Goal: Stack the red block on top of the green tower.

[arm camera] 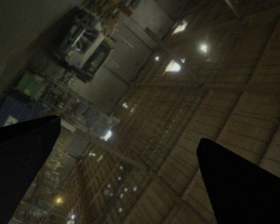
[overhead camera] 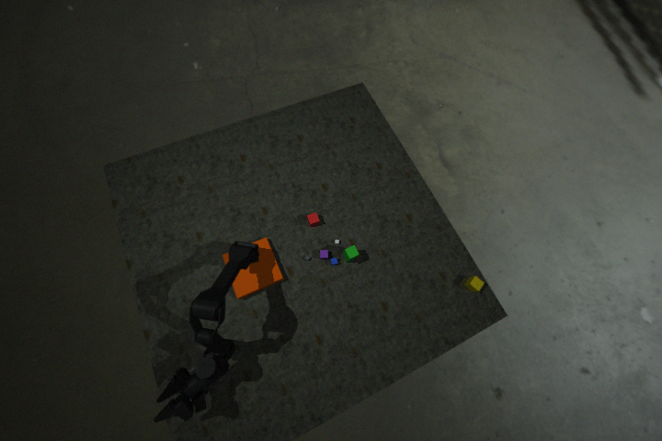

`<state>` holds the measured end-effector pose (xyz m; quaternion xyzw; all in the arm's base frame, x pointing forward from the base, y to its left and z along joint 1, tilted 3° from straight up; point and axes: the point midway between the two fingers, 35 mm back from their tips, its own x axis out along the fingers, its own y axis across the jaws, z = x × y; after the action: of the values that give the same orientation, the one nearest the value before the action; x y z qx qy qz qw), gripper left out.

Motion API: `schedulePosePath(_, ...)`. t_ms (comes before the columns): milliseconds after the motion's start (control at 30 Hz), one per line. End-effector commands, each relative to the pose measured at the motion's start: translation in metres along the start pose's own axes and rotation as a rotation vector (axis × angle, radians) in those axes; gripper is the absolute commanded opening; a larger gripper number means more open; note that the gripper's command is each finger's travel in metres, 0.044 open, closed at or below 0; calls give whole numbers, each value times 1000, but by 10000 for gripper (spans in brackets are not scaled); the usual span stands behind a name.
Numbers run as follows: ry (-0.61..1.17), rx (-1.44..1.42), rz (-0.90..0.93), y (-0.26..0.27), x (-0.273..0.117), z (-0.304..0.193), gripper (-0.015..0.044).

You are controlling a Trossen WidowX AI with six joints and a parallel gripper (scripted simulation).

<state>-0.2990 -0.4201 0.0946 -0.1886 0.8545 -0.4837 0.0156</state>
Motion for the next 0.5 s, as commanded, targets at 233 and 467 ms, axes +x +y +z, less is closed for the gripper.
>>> schedulePosePath(233, -159, 70, -38, -33, -37, 46, 440)
schedulePosePath(467, -386, 161, -71, -75, -101, 101, 440)
